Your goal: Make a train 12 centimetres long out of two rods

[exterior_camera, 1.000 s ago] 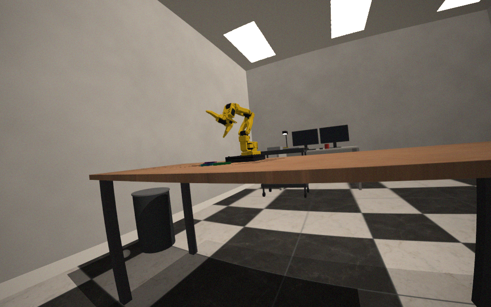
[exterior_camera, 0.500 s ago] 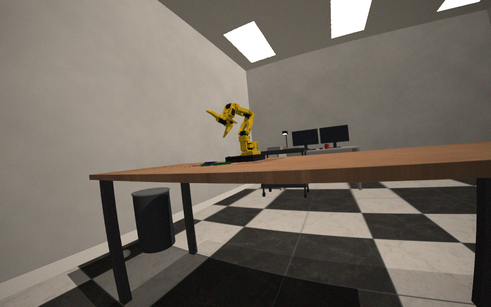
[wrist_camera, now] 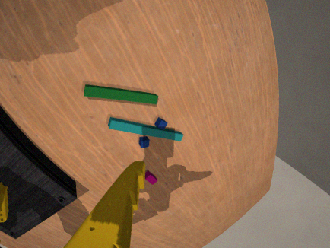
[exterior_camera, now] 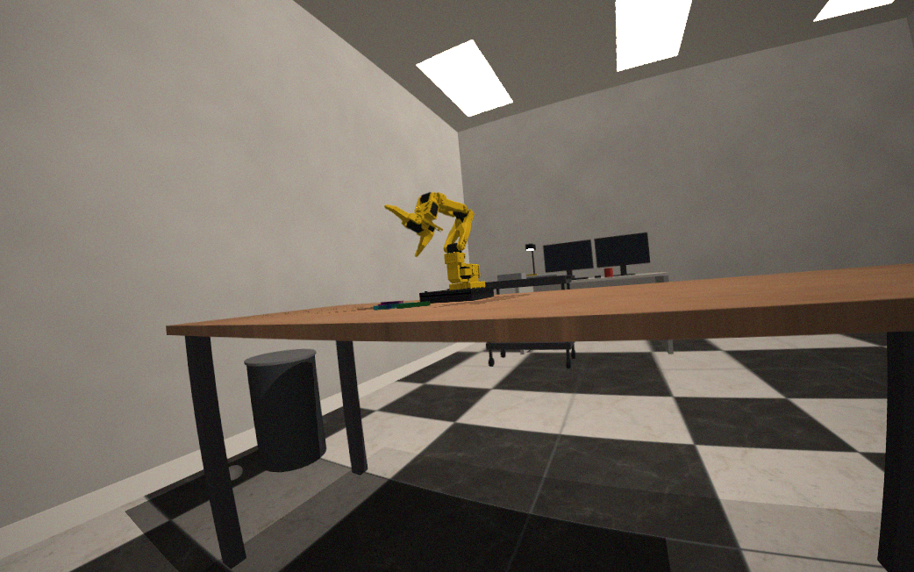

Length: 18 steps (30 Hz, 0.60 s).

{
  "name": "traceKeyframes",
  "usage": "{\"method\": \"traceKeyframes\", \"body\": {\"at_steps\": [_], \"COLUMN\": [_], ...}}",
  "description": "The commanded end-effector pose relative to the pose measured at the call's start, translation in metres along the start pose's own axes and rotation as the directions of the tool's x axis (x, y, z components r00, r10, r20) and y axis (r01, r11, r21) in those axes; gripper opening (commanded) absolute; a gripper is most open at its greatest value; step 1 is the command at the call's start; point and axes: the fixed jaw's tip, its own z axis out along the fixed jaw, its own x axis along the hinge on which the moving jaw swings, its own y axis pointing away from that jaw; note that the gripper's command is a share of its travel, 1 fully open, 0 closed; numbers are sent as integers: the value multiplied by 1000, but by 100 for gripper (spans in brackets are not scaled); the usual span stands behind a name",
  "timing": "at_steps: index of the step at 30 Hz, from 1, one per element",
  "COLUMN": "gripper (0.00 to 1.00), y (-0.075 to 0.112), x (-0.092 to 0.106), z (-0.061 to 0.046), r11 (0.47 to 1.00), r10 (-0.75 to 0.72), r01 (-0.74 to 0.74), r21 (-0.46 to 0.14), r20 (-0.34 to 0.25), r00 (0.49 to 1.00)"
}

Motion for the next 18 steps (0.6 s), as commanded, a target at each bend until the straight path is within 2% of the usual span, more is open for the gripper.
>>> {"method": "traceKeyframes", "body": {"at_steps": [1,6,7,18], "gripper": [100,100,100,100], "y": [8,11,4,7], "x": [2,3,1,2], "z": [4,5,1,6], "r11": [998,997,1000,997], "r10": [-23,-34,-22,-58], "r01": [23,33,22,58], "r21": [-52,-66,-21,-41], "r20": [-11,-14,-4,-7], "r00": [1000,999,1000,998]}}
